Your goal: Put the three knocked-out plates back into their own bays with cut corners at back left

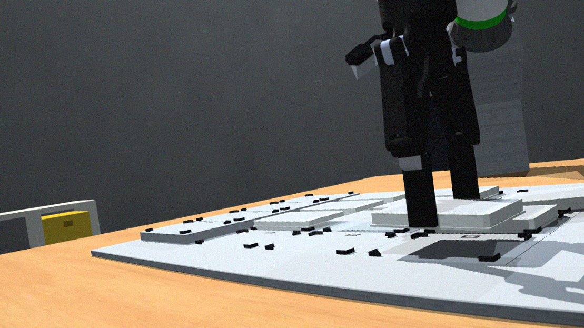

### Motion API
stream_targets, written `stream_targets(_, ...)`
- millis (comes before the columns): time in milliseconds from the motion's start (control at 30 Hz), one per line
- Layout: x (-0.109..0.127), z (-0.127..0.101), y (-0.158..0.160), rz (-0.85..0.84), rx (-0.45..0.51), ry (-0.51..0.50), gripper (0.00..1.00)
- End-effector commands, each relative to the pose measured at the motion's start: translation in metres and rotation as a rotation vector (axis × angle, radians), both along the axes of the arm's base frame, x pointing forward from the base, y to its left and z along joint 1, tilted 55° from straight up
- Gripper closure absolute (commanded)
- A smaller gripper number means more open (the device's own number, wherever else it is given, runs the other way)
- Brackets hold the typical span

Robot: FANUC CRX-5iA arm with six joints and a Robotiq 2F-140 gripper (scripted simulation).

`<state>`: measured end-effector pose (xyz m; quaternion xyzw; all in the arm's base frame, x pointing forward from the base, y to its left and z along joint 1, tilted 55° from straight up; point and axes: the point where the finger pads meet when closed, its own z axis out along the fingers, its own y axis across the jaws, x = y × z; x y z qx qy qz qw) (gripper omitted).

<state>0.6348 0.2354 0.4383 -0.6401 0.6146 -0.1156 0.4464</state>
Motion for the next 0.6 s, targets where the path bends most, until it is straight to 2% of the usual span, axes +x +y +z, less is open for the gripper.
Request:
stream_targets(0,0.0021,-0.0001,0.0007,0.0,0.001,-0.002,0.9)
stream_targets(567,0.0088,-0.0055,0.0044,0.0,0.001,-0.002,0.9)
